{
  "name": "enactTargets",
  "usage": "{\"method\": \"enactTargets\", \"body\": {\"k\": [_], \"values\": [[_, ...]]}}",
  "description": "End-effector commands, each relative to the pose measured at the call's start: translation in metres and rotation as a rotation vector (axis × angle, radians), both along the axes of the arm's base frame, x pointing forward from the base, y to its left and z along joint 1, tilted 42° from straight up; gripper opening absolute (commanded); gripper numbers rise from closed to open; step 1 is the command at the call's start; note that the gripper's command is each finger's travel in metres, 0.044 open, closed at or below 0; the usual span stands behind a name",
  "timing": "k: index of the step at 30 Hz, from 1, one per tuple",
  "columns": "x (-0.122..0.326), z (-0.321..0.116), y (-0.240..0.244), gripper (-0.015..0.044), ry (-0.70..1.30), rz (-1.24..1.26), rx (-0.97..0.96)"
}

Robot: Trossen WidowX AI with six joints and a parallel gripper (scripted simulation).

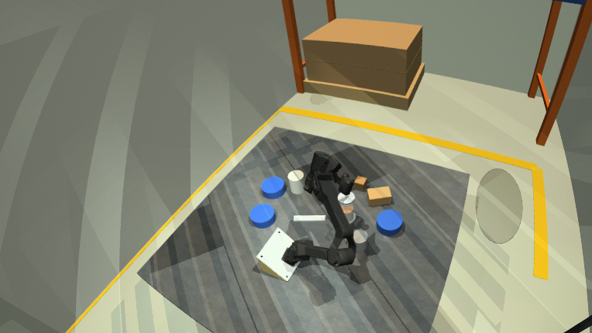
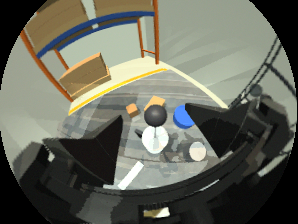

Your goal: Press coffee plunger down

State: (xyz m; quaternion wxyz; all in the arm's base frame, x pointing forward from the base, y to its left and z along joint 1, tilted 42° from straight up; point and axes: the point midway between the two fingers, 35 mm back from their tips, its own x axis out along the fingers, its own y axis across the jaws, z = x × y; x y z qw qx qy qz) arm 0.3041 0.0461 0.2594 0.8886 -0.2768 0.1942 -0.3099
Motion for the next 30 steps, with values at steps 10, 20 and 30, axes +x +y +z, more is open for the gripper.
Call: {"method": "enactTargets", "body": {"k": [10, 20, 30], "values": [[0.0024, -0.0014, -0.0036, 0.0204, 0.004, 0.006, -0.008], [0.0024, -0.0014, -0.0036, 0.0128, 0.004, 0.006, -0.008], [0.0031, -0.0071, -0.0078, 0.0128, 0.006, 0.005, -0.005]]}}
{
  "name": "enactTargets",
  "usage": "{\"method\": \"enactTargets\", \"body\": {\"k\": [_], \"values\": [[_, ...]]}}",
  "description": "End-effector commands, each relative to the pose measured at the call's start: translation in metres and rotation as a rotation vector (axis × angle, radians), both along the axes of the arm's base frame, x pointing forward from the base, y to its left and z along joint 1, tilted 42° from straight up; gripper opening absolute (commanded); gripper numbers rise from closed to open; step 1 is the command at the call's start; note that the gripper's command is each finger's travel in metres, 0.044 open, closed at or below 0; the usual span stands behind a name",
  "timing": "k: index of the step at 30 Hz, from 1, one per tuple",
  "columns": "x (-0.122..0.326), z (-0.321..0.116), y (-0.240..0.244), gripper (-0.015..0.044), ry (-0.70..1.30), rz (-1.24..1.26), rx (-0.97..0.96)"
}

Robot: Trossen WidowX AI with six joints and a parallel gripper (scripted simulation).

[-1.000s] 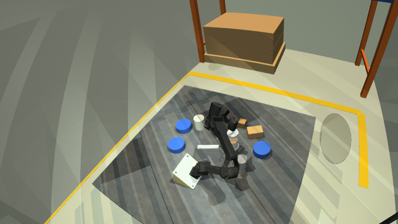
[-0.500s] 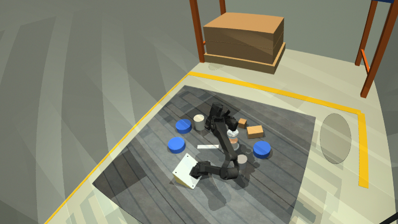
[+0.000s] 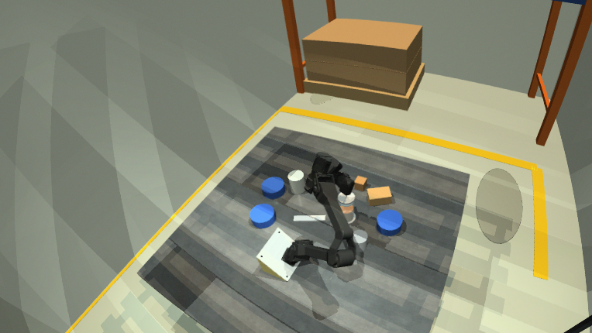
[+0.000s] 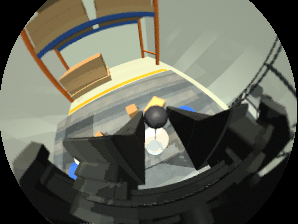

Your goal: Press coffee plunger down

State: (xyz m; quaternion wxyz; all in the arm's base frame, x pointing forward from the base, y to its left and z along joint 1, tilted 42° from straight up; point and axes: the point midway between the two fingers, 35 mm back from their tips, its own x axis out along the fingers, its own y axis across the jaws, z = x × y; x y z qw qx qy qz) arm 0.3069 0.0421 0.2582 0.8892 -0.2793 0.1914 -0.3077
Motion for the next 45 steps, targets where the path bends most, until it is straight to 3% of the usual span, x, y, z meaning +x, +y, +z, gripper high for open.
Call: {"method": "enactTargets", "body": {"k": [1, 45], "values": [[0.0, -0.007, -0.005, 0.0128, 0.009, -0.002, 0.0], [0.002, -0.061, -0.052, 0.0128, 0.01, -0.002, 0.004]]}}
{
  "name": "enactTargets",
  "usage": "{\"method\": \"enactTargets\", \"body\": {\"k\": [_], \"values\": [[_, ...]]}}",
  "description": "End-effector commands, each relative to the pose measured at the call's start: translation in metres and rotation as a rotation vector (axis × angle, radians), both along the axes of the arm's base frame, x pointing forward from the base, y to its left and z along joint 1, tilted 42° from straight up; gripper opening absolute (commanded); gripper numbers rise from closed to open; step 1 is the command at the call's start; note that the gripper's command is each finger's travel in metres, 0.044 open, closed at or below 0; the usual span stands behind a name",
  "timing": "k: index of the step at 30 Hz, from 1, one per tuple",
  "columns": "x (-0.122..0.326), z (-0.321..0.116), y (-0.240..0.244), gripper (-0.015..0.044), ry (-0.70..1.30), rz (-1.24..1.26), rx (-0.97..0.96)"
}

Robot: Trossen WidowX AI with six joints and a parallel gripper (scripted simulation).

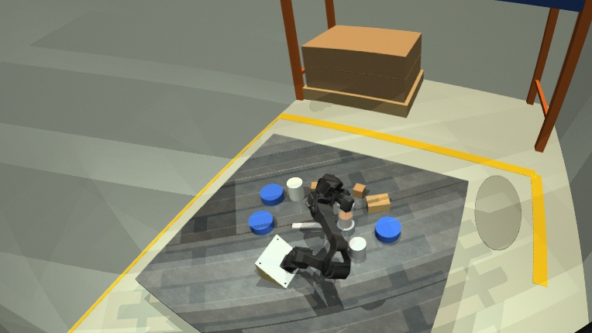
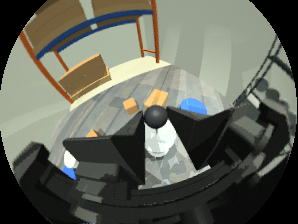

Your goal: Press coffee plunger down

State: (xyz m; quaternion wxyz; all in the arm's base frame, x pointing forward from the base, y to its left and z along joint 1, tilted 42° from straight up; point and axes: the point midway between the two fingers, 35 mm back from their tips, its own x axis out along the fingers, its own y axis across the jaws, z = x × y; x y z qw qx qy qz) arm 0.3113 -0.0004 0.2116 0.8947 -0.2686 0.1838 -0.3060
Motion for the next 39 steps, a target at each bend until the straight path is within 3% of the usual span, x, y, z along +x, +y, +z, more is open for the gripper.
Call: {"method": "enactTargets", "body": {"k": [1, 39], "values": [[-0.003, -0.016, -0.011, 0.0128, 0.031, -0.008, -0.015], [0.004, -0.024, -0.021, 0.0128, 0.024, -0.007, -0.023]]}}
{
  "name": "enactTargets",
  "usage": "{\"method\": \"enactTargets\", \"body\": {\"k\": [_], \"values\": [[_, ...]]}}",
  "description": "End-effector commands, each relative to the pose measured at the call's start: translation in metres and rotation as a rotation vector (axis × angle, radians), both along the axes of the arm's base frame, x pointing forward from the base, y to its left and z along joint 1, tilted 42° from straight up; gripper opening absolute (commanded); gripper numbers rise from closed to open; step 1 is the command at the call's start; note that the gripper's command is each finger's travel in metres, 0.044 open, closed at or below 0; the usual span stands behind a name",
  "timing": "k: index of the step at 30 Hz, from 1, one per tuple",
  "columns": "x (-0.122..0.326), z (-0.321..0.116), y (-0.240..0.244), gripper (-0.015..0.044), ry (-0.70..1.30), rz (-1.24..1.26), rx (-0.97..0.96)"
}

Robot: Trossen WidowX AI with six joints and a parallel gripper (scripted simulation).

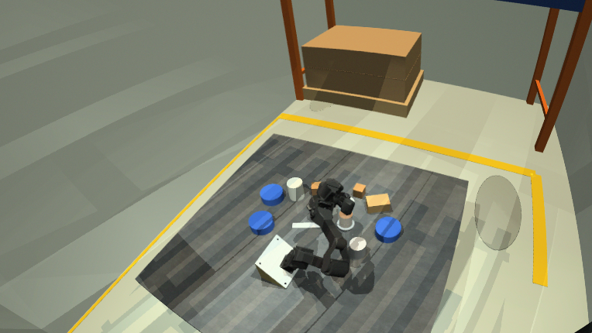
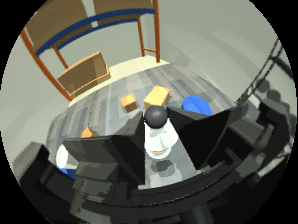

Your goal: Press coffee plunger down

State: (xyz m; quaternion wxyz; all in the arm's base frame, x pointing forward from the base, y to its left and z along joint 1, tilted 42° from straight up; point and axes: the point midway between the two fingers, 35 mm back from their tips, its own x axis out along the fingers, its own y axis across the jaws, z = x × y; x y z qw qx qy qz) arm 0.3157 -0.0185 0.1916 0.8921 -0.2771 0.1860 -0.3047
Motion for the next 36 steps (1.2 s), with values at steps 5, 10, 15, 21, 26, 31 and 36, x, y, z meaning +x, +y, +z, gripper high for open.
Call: {"method": "enactTargets", "body": {"k": [5, 10, 15, 21, 26, 31, 36], "values": [[0.0, 0.0, 0.0, 0.0128, 0.0, 0.0, -0.001], [0.0, 0.0, 0.0, 0.0128, 0.0, 0.0, -0.001], [0.0, 0.0, 0.0, 0.0233, 0.0, 0.0, -0.001], [0.0, 0.0, 0.0, 0.0391, 0.0, 0.0, -0.001], [0.0, 0.0, 0.0, 0.044, 0.0, 0.0, -0.001], [0.001, 0.016, 0.019, 0.044, 0.014, -0.005, 0.008], [-0.007, 0.052, 0.05, 0.044, 0.019, -0.009, -0.003]]}}
